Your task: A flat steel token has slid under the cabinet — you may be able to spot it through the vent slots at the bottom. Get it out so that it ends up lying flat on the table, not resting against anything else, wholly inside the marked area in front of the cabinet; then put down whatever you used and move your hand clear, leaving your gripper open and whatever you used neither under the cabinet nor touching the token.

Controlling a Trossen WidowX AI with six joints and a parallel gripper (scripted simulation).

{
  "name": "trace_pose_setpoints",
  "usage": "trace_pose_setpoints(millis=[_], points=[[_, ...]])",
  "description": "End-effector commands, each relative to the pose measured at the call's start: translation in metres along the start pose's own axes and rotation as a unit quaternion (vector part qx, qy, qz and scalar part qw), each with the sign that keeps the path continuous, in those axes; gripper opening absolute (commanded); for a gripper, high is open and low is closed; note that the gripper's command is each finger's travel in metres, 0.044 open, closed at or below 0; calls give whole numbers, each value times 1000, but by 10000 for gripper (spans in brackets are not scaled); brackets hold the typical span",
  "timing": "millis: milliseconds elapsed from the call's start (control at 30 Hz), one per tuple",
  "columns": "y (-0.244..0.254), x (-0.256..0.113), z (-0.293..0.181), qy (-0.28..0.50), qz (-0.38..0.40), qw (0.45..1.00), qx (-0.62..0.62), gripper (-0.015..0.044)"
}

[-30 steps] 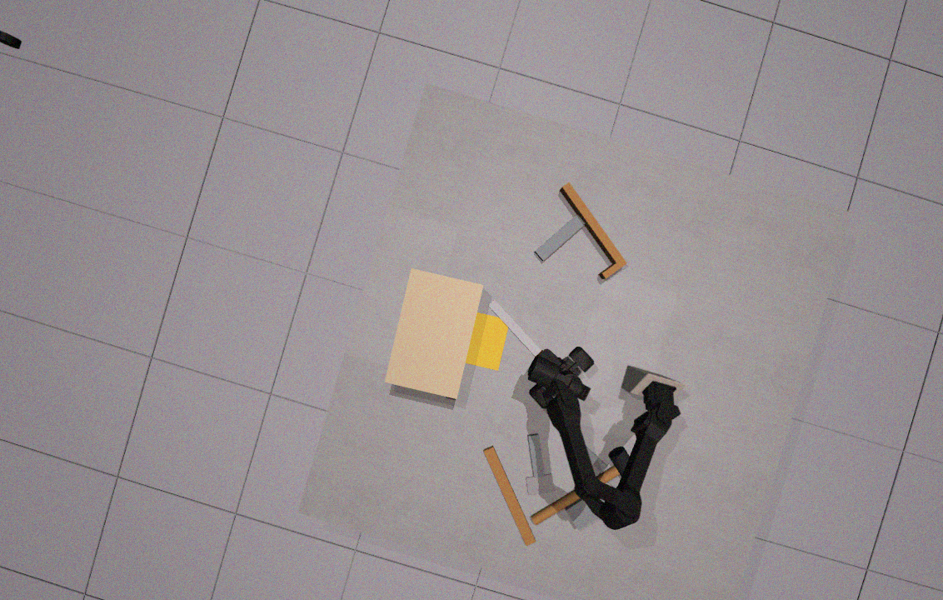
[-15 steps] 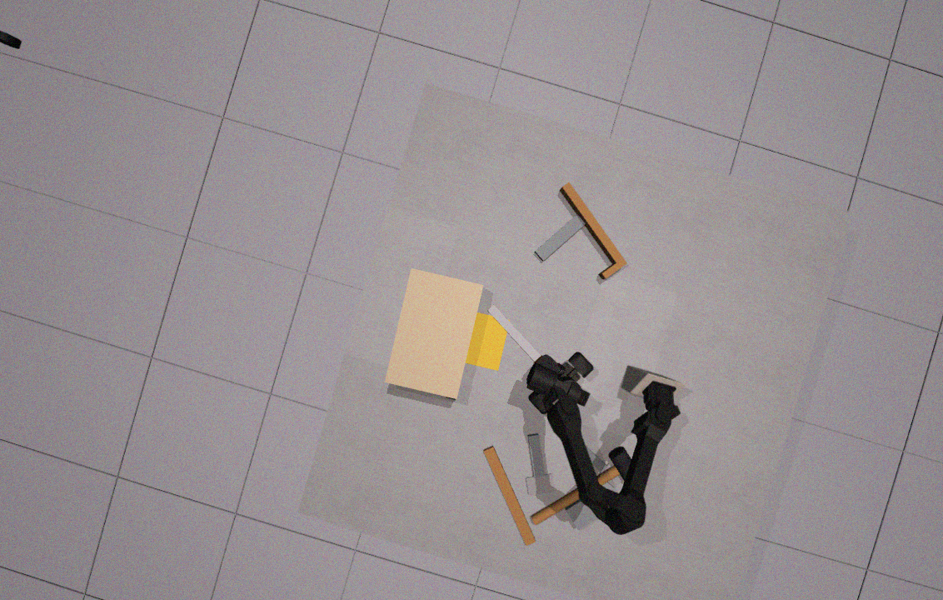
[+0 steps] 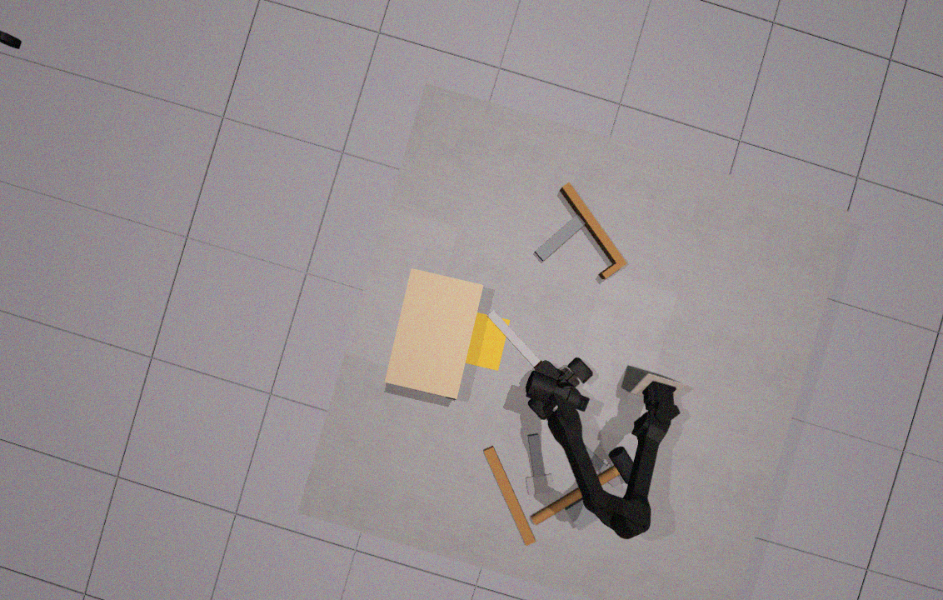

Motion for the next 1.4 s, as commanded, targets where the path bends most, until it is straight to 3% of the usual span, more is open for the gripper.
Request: trace_pose_setpoints(millis=[0,1367], points=[[6,-2,-3,-3,3,1000,-3,0],[43,-2,-27,-3,4,1000,-3,0]])
Point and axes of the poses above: the point midway between the two fingers, 35 mm back from their tips, its own x axis out along the fingers, its own y axis across the jaws, z = x × y, the point moved 6 cm from there along -x, back along the fingers, and after that the axes turned 9 degrees about -x, right-handed, at the moved point
